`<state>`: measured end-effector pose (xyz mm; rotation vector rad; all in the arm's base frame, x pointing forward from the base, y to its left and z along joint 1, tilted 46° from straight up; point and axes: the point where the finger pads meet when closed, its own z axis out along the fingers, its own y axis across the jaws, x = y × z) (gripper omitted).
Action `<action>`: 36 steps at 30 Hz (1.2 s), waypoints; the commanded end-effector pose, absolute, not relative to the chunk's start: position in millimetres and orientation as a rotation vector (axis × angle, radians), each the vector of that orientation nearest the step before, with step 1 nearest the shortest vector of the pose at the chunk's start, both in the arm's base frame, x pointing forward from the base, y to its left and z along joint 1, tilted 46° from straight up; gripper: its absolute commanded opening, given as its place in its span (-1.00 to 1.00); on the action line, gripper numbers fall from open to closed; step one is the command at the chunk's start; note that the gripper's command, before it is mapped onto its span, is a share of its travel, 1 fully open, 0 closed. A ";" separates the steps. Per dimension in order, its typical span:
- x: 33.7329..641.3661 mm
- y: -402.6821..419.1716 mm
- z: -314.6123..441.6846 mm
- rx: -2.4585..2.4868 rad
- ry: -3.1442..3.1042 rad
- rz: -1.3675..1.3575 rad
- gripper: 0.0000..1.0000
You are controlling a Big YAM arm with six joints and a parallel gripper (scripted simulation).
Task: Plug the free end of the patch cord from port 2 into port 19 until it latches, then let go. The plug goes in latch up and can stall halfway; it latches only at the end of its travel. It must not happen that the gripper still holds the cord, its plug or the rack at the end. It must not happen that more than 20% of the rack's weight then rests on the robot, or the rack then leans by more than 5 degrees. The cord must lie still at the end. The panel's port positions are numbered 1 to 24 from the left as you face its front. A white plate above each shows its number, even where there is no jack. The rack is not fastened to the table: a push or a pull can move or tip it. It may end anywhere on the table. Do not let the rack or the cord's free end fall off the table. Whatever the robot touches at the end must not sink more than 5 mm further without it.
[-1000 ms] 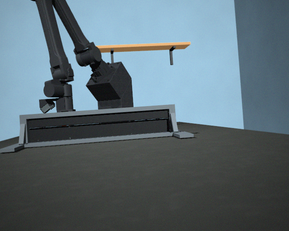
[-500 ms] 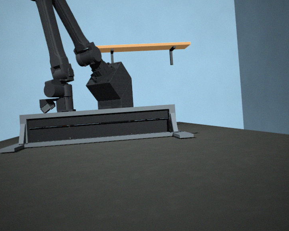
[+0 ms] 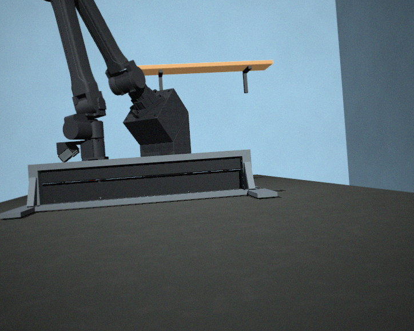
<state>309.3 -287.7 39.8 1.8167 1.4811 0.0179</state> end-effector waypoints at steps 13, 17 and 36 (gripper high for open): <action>312.3 -293.6 51.8 1.787 1.462 0.018 -0.28; 310.9 -292.4 50.3 1.789 1.464 0.017 -0.28; 308.2 -289.0 46.2 1.794 1.471 0.016 -0.28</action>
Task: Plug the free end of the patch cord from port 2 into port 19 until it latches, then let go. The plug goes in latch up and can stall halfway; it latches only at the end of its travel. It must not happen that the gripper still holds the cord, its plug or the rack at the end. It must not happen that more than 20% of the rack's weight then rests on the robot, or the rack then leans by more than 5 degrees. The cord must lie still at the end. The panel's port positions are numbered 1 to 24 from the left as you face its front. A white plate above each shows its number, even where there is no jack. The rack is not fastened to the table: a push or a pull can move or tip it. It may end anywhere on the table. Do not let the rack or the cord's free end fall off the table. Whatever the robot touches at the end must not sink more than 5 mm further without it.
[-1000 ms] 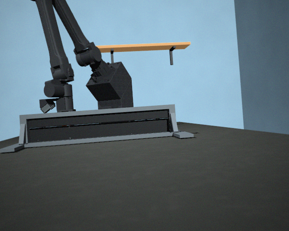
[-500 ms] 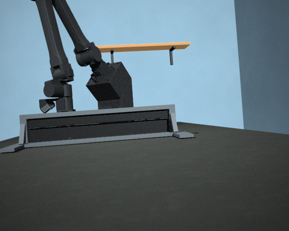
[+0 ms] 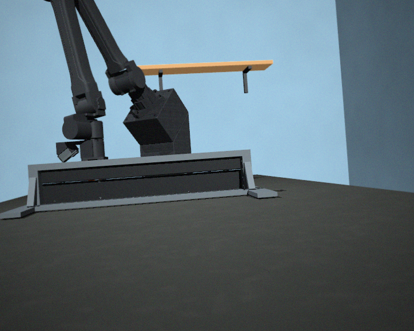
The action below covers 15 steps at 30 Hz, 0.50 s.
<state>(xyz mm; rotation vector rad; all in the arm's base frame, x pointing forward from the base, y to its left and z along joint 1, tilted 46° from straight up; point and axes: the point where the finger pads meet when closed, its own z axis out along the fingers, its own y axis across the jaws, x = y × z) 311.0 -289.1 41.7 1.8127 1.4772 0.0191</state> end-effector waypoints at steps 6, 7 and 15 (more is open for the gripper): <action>307.3 -287.7 44.8 1.797 1.473 0.016 -0.28; 307.5 -287.7 44.8 1.797 1.473 0.016 -0.28; 309.7 -289.1 47.0 1.793 1.470 0.018 -0.28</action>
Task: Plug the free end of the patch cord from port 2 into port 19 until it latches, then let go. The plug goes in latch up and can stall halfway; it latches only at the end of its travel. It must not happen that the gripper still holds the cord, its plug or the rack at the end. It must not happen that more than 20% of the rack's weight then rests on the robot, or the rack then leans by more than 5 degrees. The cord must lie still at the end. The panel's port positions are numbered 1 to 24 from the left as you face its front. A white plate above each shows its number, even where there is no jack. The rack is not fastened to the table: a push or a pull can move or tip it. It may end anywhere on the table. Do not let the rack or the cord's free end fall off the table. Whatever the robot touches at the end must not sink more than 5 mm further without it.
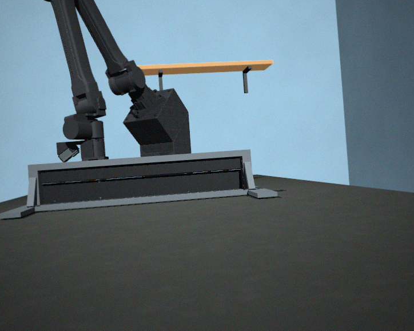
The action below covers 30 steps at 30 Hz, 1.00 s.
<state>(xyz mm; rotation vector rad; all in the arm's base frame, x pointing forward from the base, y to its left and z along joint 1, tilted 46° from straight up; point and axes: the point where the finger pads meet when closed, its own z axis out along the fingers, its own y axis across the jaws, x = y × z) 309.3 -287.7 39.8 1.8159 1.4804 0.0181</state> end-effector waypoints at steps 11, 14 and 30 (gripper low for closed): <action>312.3 -290.2 49.2 1.789 1.467 0.020 -0.28; 312.7 -290.3 49.5 1.788 1.467 0.020 -0.28; 315.3 -291.0 51.5 1.785 1.465 0.023 -0.28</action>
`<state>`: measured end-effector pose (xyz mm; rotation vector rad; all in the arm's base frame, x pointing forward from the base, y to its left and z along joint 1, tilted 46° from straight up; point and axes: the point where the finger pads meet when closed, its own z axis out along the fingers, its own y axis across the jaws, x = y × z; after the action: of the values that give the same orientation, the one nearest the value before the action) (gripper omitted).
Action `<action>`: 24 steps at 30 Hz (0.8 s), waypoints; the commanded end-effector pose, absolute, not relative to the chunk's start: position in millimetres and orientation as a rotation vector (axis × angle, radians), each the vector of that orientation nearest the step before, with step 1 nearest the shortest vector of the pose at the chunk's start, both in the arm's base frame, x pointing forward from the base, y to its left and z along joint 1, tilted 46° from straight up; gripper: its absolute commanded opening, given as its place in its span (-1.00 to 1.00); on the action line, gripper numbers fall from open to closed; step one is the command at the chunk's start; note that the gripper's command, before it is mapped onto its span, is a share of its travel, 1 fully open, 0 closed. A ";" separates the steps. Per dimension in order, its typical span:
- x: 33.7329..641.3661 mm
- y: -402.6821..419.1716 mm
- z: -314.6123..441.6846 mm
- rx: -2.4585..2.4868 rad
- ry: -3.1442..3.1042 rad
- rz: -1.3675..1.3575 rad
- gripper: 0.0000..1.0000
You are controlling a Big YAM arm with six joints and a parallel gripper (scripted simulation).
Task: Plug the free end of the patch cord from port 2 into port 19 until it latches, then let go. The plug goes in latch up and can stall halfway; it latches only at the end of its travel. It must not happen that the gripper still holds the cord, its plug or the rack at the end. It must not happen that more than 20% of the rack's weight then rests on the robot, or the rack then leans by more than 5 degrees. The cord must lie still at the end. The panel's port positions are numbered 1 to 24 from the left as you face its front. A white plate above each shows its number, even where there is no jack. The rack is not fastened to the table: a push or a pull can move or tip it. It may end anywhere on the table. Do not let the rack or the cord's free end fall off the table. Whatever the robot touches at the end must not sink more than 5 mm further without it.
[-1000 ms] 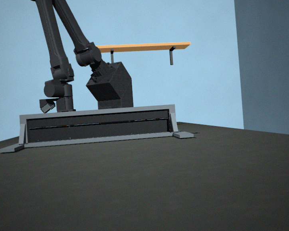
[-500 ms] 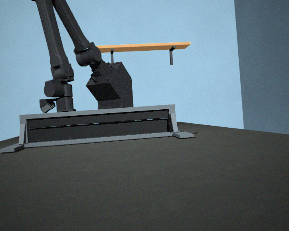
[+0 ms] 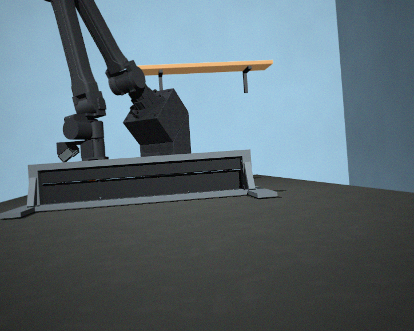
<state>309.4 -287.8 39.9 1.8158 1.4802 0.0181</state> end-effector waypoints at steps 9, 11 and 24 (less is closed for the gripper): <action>314.6 -289.2 50.8 1.792 1.473 0.021 -0.28; 314.3 -288.8 50.5 1.793 1.474 0.021 -0.28; 314.2 -287.1 50.6 1.794 1.476 0.022 -0.28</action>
<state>311.0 -289.2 41.6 1.8144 1.4789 0.0185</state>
